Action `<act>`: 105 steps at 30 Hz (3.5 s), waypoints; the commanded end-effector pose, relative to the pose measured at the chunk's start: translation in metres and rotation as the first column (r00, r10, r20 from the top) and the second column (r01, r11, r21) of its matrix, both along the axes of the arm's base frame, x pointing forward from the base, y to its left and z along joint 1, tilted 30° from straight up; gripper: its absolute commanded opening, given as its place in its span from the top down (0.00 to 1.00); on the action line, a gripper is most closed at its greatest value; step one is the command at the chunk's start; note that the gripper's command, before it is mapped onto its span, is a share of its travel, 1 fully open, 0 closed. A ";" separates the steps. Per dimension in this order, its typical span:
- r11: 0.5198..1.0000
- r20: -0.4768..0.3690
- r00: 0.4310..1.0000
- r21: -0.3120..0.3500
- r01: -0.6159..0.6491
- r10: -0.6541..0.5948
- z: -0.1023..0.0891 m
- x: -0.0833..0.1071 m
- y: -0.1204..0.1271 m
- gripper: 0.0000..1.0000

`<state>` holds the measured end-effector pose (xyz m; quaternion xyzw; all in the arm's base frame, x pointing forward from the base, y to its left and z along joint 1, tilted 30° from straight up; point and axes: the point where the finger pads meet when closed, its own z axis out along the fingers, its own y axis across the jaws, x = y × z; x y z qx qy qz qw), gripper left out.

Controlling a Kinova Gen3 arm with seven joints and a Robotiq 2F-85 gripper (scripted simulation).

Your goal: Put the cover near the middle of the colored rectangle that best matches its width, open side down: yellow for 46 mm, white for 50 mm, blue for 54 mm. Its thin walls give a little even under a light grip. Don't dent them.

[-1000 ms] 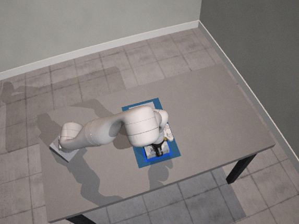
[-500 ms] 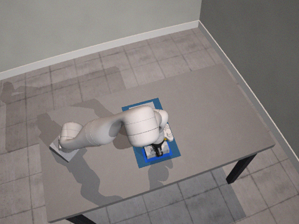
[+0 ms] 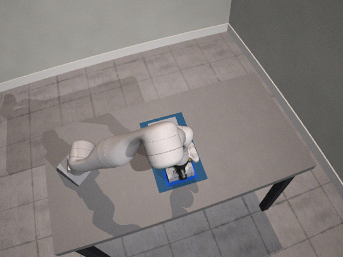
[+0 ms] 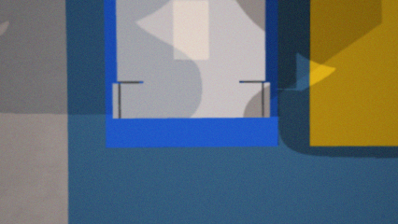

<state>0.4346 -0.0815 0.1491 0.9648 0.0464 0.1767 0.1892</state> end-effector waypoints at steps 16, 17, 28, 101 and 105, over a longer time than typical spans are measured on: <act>1.000 0.002 1.000 0.000 -0.001 0.001 -0.004 0.002 -0.002 1.00; 1.000 0.002 1.000 0.000 -0.001 0.001 -0.004 0.002 -0.002 1.00; 1.000 0.002 1.000 0.000 -0.001 0.001 -0.004 0.002 -0.002 1.00; 1.000 0.002 1.000 0.000 -0.001 0.001 0.069 -0.028 0.028 0.00; 1.000 0.002 1.000 0.000 -0.001 0.001 0.077 -0.031 0.031 0.00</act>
